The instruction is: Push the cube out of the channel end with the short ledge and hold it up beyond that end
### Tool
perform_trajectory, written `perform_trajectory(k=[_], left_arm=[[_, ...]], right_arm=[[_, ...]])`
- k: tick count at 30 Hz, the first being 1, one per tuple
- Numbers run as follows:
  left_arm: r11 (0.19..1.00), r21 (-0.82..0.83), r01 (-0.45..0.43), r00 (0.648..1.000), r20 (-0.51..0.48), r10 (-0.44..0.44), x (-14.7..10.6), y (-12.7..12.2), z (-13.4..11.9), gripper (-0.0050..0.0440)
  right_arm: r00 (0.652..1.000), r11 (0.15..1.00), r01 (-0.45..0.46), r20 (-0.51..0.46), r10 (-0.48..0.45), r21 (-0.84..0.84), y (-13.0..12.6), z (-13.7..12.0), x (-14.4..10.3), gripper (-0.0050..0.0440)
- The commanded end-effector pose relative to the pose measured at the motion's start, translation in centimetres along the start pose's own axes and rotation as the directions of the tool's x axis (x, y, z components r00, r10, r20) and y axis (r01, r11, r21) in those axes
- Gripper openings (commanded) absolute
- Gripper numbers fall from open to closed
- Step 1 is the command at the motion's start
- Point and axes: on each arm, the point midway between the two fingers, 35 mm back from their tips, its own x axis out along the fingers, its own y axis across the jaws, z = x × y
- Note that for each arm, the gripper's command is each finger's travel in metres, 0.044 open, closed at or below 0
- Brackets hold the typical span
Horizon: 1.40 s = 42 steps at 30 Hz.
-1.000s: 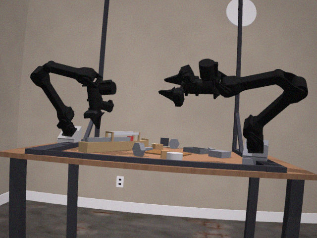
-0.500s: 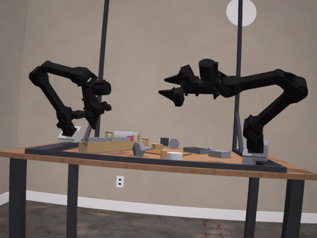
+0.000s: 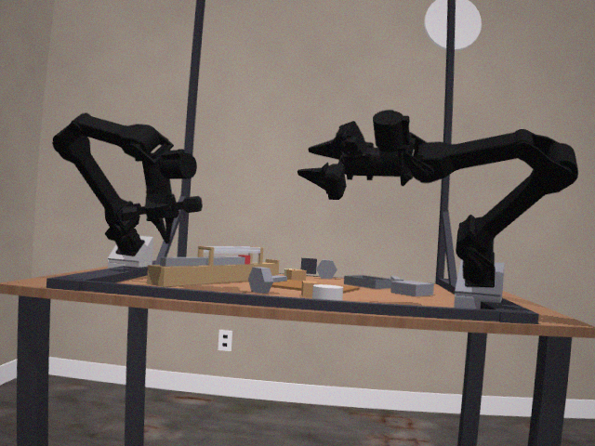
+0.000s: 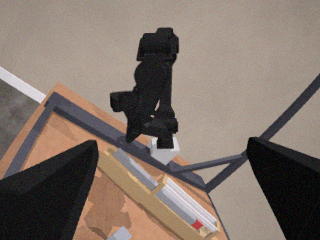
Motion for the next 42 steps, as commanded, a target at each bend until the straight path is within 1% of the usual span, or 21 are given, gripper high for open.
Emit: perform_trajectory(k=[1, 4, 8, 10, 13, 15, 19, 42], left_arm=[[1.000, -0.004, 0.003, 1.000, 0.011, -0.003, -0.1, -0.1, 0.5, 0.0400], [1.000, -0.004, 0.003, 1.000, 0.011, -0.003, -0.1, -0.1, 0.5, 0.0400], [1.000, -0.004, 0.003, 1.000, 0.011, -0.003, -0.1, -0.1, 0.5, 0.0400], [1.000, -0.004, 0.003, 1.000, 0.011, -0.003, -0.1, -0.1, 0.5, 0.0400], [1.000, -0.004, 0.003, 1.000, 0.011, -0.003, -0.1, -0.1, 0.5, 0.0400], [1.000, -0.004, 0.003, 1.000, 0.011, -0.003, -0.1, -0.1, 0.5, 0.0400], [1.000, -0.004, 0.003, 1.000, 0.011, -0.003, -0.1, -0.1, 0.5, 0.0400], [1.000, -0.004, 0.003, 1.000, 0.011, -0.003, -0.1, -0.1, 0.5, 0.0400]], right_arm=[[1.000, 0.977, -0.020, 0.014, 0.018, 0.213, -0.6, 0.8, -0.8, 0.0000], [1.000, 0.931, -0.023, 0.015, 0.019, 0.364, -1.1, 1.2, -1.0, 0.0000], [1.000, 0.834, -0.027, 0.017, 0.021, 0.552, -1.8, 1.7, -1.2, 0.0000], [1.000, 0.834, -0.027, 0.017, 0.021, 0.552, -1.8, 1.7, -1.2, 0.0000], [1.000, 0.752, -0.027, 0.017, 0.021, 0.659, -2.2, 1.9, -1.3, 0.0000], [1.000, 0.729, -0.027, 0.017, 0.022, 0.684, -2.3, 2.0, -1.4, 0.0000], [1.000, 0.753, -0.030, 0.019, 0.024, 0.658, -2.2, 1.9, -1.4, 0.0000], [1.000, 0.755, -0.028, 0.017, 0.022, 0.655, -2.7, 2.5, 1.3, 0.0000]])
